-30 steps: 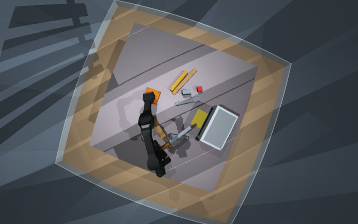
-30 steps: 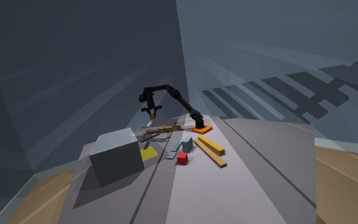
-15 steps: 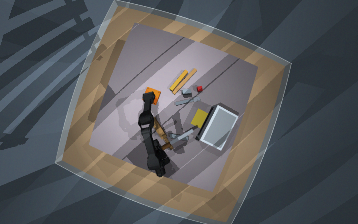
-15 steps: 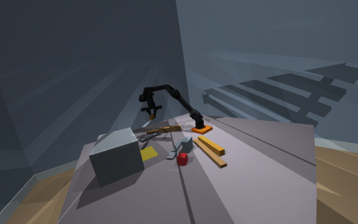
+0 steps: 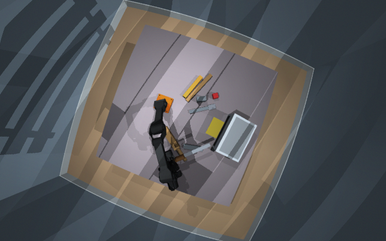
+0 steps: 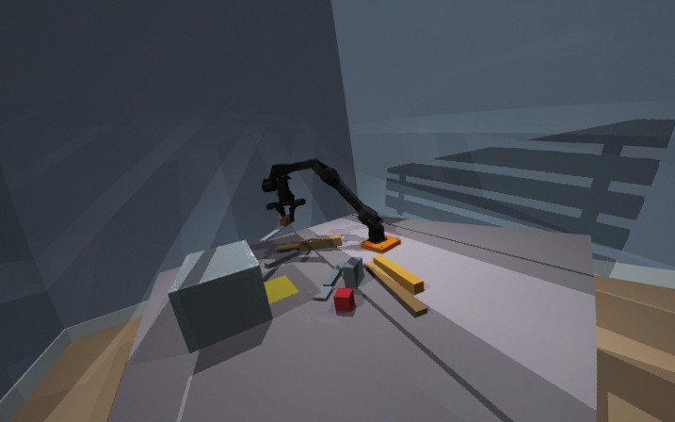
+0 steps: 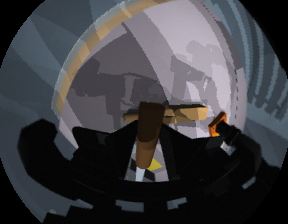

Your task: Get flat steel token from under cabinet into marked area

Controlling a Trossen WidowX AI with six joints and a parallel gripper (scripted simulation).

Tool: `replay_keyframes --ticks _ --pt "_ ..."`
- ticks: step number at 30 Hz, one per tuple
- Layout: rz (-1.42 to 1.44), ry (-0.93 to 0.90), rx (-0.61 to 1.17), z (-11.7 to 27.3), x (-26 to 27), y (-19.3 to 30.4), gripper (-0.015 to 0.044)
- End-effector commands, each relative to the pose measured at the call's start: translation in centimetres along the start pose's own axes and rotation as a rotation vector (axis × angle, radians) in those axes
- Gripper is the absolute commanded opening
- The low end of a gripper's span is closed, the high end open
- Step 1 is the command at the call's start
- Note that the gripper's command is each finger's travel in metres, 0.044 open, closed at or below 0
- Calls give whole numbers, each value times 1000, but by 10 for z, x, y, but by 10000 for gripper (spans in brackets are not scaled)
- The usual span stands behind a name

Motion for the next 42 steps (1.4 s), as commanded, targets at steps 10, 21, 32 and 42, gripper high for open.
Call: replay_keyframes --ticks 10,21,32,42 --pt "-108 -4 6 1 0 0 0" --pt "-195 -3 6 1 0 0 0" --pt "-282 -3 6 1 0 0 0" --pt "-361 -3 6 1 -1 -1 0"
Point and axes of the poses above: the point midway between the two fingers, 35 mm back from their tips, its own z axis back along the fingers, its own x axis across the jaws, y = z × x, the point moved 9 cm from there along z, back along the fingers, and after that the axes turned 13 degrees about z, right-handed, at the moved point
